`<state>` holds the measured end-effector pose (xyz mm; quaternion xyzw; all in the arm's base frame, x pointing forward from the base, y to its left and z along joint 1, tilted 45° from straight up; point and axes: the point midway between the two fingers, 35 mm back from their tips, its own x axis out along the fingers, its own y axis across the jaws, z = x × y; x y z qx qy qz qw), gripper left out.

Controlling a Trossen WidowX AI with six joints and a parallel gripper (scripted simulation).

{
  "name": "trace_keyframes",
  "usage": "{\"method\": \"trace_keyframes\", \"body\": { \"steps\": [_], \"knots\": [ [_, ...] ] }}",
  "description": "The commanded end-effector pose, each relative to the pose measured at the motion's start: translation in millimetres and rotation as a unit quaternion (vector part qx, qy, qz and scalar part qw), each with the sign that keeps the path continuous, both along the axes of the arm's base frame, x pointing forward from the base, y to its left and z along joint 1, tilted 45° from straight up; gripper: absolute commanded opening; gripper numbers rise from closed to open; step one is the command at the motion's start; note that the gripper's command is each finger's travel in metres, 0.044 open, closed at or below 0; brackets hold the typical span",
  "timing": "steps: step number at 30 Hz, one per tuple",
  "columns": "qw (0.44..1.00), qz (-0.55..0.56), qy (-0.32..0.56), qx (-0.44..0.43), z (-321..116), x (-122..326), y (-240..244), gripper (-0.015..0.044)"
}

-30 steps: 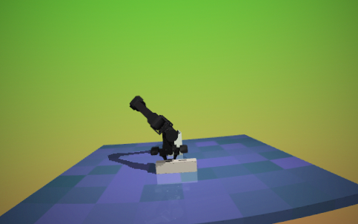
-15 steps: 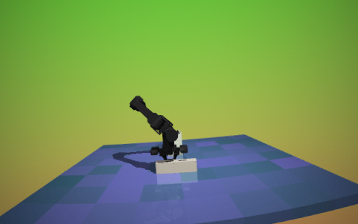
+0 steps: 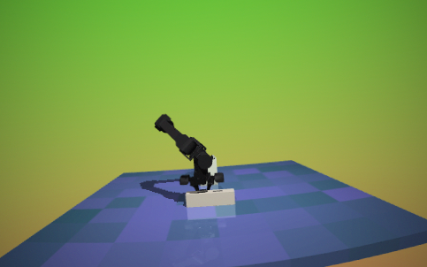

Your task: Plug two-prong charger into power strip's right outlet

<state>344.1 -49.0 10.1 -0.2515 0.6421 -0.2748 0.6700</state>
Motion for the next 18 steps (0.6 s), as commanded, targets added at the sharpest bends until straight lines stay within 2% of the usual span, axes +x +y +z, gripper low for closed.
{"method": "trace_keyframes", "body": {
  "steps": [1,4,18],
  "knots": [
    [1.0,0.0,-0.001,0.0,-0.1,0.2,0.0,0.0],
    [1.0,0.0,-0.001,0.0,-0.1,0.2,0.0,0.0],
    [1.0,0.0,-0.001,0.0,-0.1,0.2,0.0,0.0368]
  ]
}}
